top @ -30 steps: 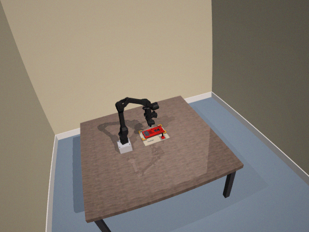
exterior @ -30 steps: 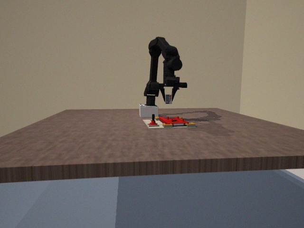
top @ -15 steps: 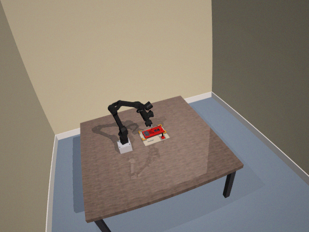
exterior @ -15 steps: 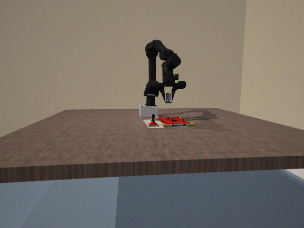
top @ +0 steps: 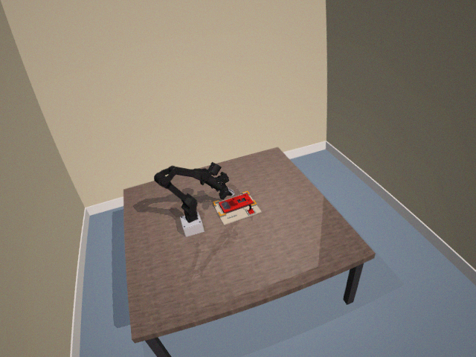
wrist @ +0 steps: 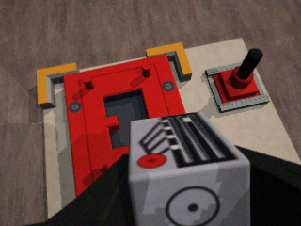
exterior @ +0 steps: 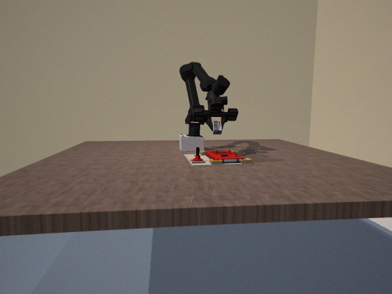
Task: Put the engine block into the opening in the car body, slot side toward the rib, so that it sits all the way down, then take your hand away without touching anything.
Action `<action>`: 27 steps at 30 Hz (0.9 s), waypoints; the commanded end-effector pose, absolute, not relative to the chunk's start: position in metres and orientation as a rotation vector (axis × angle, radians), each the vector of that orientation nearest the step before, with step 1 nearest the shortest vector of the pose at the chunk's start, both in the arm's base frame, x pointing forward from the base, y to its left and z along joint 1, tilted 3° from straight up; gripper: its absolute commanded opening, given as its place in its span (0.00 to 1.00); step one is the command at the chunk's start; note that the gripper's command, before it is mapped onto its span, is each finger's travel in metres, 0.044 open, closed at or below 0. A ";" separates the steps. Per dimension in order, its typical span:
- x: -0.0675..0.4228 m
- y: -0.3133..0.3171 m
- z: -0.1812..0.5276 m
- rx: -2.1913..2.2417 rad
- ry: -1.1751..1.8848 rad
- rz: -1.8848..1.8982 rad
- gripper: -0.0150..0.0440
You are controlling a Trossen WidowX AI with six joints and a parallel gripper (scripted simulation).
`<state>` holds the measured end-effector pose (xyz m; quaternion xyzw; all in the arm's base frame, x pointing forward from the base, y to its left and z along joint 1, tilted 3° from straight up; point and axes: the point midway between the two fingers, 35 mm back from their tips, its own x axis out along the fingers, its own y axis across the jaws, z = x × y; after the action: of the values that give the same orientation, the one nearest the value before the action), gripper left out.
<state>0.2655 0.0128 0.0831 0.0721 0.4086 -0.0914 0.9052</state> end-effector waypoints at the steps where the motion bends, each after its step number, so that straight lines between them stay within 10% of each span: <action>1: 0.265 0.013 0.076 0.152 0.820 -0.196 0.25; 27: 0.266 0.016 0.022 0.152 0.821 -0.196 0.25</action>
<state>0.2663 0.0166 0.0290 0.0727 0.3983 -0.0916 0.9098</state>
